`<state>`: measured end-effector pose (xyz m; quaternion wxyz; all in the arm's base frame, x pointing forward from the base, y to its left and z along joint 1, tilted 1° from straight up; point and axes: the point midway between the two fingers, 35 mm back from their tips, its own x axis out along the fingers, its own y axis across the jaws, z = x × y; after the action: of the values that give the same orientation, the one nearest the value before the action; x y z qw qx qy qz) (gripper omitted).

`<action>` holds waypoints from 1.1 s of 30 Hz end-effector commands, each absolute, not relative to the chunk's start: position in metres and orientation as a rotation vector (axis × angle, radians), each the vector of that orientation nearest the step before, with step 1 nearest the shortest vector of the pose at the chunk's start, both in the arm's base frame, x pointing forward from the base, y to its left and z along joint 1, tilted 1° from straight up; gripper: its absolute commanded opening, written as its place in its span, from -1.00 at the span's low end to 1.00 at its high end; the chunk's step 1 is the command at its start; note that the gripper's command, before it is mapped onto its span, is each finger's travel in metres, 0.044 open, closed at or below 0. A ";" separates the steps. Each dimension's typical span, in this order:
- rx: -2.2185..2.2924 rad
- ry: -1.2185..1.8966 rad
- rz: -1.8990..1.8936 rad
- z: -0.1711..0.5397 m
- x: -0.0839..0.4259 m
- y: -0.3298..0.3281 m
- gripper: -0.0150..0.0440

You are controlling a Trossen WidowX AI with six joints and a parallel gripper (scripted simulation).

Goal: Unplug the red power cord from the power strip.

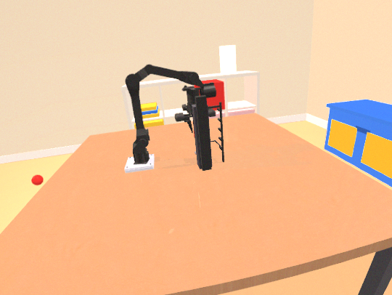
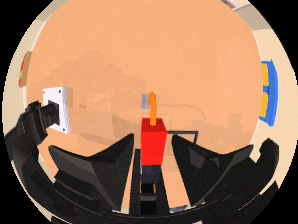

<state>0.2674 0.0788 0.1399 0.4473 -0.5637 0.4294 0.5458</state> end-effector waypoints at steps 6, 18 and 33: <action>-1.394 1.055 1.356 0.142 0.266 0.090 0.93; -1.391 1.052 1.359 0.152 0.253 0.137 1.00; -1.391 1.052 1.359 0.152 0.253 0.137 1.00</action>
<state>0.2530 0.1369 0.1524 0.4480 -0.5639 0.4238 0.5493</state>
